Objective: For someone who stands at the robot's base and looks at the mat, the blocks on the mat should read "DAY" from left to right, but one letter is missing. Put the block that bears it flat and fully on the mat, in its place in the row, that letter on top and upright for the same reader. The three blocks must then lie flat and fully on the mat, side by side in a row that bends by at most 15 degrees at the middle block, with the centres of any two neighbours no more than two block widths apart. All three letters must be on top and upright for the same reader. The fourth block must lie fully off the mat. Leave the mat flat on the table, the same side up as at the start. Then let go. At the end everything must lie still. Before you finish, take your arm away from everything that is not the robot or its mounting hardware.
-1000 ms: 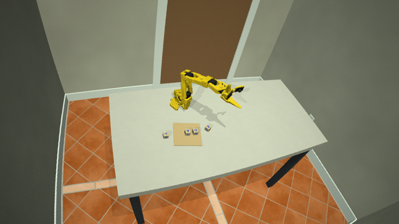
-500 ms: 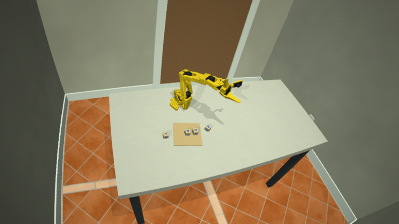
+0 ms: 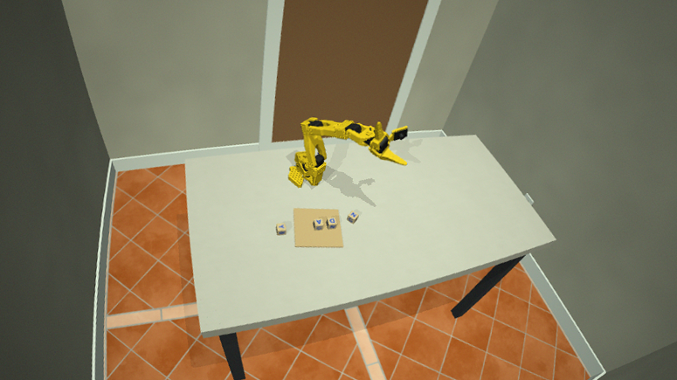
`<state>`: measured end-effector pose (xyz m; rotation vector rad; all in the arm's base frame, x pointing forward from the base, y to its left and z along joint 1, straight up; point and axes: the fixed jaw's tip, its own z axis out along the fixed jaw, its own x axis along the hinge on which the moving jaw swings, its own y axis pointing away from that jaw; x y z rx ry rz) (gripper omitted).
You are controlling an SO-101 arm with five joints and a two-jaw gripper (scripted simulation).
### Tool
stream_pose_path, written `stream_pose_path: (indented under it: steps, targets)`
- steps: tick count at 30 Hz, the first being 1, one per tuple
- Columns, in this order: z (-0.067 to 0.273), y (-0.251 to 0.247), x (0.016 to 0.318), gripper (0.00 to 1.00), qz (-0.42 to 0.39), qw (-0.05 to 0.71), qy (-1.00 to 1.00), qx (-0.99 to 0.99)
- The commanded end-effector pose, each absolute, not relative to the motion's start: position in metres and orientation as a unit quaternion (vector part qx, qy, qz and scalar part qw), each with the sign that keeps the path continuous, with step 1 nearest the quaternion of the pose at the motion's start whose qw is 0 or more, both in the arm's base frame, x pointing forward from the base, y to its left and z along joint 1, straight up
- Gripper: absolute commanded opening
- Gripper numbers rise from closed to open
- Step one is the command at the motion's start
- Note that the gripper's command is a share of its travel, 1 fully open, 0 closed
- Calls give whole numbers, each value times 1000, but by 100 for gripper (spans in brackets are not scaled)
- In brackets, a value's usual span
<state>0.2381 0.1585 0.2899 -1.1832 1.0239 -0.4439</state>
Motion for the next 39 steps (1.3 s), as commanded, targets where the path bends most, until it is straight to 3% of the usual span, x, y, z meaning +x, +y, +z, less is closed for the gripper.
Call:
stream_pose_path:
  steps: [1,39]
  targets:
    - [337,146,218,100,-215,746,413,-477]
    - [384,115,172,100,-233,810,352,-406]
